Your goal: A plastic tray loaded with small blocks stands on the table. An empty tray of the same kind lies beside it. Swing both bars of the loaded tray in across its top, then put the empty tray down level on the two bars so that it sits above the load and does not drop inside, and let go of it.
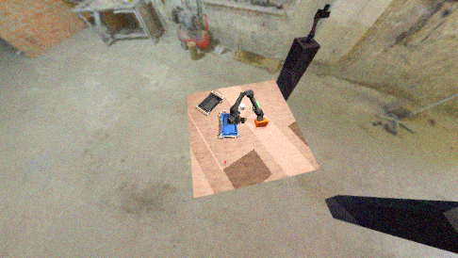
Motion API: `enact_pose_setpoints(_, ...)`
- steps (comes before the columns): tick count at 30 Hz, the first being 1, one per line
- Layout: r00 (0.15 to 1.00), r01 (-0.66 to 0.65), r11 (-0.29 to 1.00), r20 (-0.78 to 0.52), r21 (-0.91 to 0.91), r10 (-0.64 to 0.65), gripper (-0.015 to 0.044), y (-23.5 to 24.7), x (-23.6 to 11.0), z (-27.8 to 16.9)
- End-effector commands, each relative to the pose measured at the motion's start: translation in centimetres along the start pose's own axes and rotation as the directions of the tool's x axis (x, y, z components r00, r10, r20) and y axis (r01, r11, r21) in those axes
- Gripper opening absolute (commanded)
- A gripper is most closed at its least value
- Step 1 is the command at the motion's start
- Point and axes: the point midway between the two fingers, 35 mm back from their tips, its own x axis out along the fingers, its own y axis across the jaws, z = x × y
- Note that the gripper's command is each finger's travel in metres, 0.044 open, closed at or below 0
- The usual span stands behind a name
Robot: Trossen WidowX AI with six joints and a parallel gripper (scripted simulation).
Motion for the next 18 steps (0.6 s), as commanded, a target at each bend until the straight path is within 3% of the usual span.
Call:
enact_pose_setpoints(1,1.0,0.031,0.999,-0.004,-0.021,-0.031,0.0,-0.52,0.55,-0.24)
enact_pose_setpoints(18,1.0,0.031,0.999,-0.004,-0.021,-0.031,0.0,-0.52,0.55,-0.24)
